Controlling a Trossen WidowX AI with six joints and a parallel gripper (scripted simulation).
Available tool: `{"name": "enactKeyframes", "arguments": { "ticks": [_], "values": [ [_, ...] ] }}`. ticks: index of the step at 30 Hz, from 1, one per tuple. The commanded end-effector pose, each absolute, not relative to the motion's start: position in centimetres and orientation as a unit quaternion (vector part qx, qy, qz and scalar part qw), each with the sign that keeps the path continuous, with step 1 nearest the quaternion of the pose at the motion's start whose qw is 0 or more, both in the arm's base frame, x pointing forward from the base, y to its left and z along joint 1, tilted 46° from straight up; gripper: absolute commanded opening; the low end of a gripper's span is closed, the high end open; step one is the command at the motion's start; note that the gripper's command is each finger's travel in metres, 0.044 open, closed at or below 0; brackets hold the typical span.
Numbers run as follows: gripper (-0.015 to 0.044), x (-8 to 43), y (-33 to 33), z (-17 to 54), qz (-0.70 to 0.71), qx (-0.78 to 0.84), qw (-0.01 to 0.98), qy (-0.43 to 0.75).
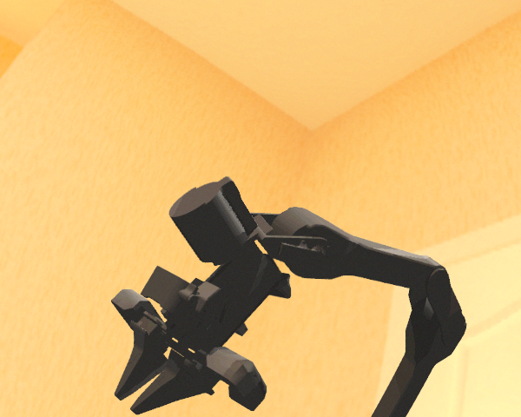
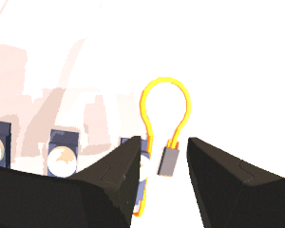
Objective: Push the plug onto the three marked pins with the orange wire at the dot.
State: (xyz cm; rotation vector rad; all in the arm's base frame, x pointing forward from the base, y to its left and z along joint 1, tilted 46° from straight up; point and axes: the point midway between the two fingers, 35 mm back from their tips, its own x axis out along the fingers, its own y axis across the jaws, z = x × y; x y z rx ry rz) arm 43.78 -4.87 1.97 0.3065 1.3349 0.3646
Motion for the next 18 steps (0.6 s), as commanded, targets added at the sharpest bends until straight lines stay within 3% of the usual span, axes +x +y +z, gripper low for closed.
{"name": "enactKeyframes", "arguments": {
  "ticks": [1, 12, 18],
  "values": [
    [0.0115, 43.2, -5.3, -1.1, 0.184, 0.182, 0.717, 0.647],
    [0.0115, 40.5, -5.7, -8.0, 0.218, 0.301, 0.597, 0.711],
    [0.0115, 40.3, -5.7, -8.5, 0.219, 0.309, 0.590, 0.713]
  ]
}}
